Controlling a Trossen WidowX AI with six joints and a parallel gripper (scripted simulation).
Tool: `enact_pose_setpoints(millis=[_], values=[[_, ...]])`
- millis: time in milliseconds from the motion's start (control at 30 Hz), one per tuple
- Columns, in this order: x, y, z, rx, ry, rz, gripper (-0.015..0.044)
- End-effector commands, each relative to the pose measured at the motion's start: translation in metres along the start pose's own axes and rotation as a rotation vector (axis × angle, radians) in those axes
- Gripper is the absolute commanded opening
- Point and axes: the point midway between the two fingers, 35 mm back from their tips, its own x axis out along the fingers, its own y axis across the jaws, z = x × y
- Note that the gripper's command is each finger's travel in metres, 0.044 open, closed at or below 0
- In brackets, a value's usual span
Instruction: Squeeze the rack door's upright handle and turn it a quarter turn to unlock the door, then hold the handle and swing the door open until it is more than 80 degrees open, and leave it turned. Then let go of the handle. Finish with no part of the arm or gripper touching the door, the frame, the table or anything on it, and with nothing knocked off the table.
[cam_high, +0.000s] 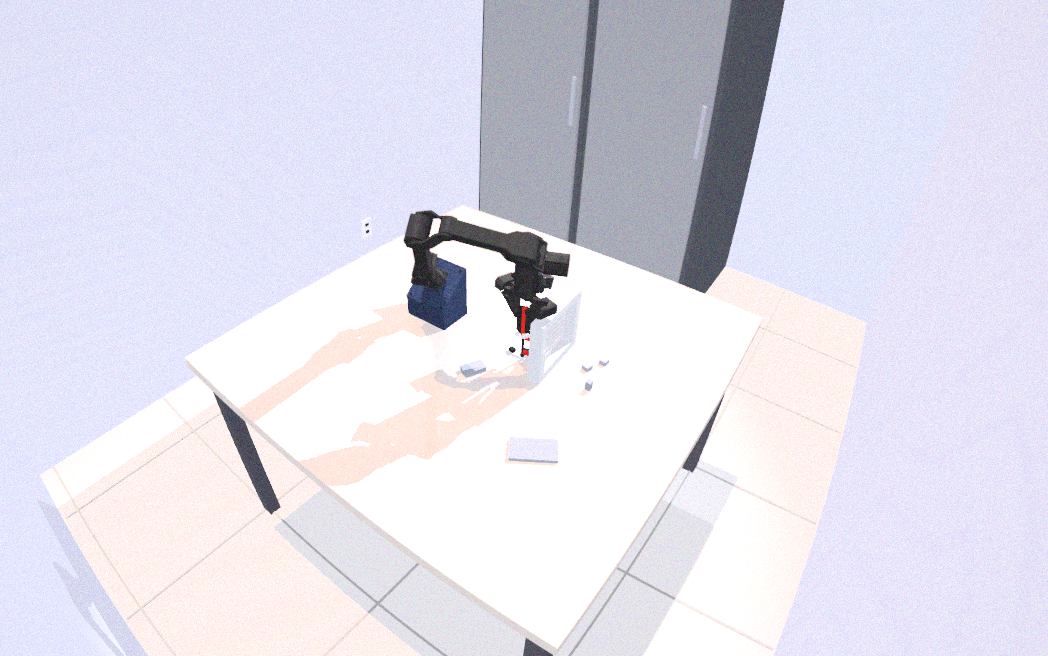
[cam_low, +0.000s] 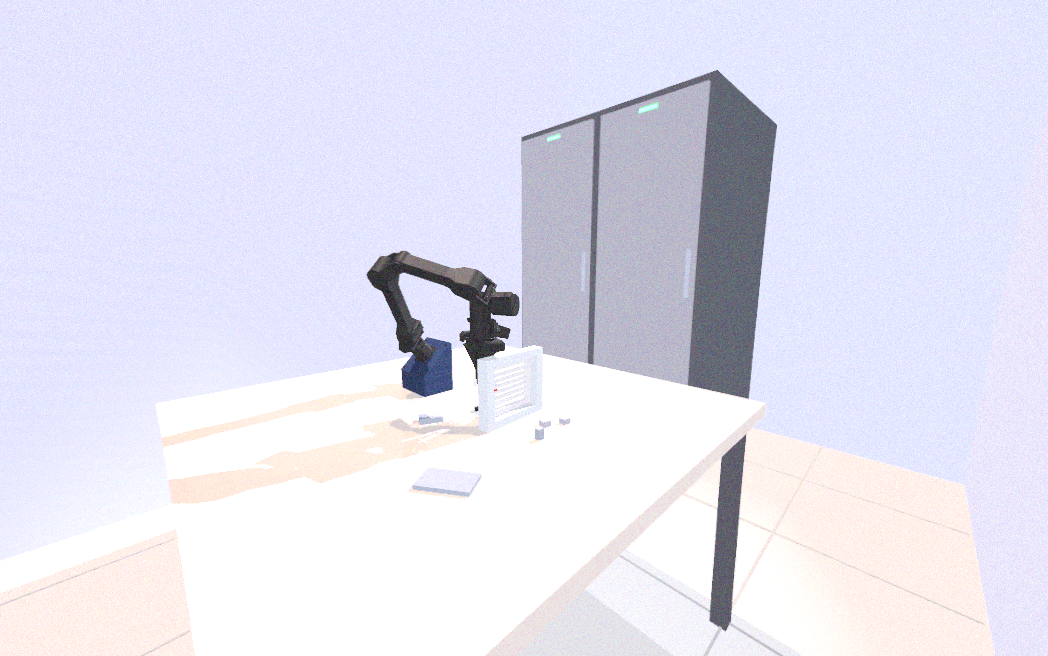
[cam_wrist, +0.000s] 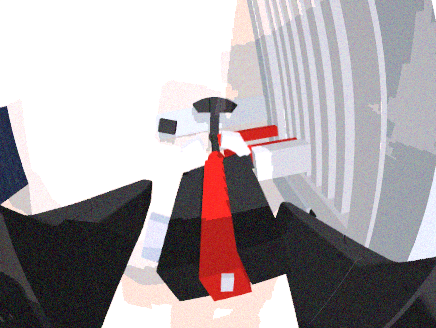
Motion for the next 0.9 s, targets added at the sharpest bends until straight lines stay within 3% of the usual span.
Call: enact_pose_setpoints(millis=[0,200,500,867], values=[[0.0013,-0.0010,0.0010,-0.272,-0.005,-0.001,0.0284],[0.0014,-0.0010,0.0010,-0.536,-0.005,-0.002,0.0284],[0.0014,-0.0010,0.0010,-0.544,-0.005,-0.002,0.0284],[0.0014,-0.0010,0.0010,-0.544,-0.005,-0.002,0.0211]])
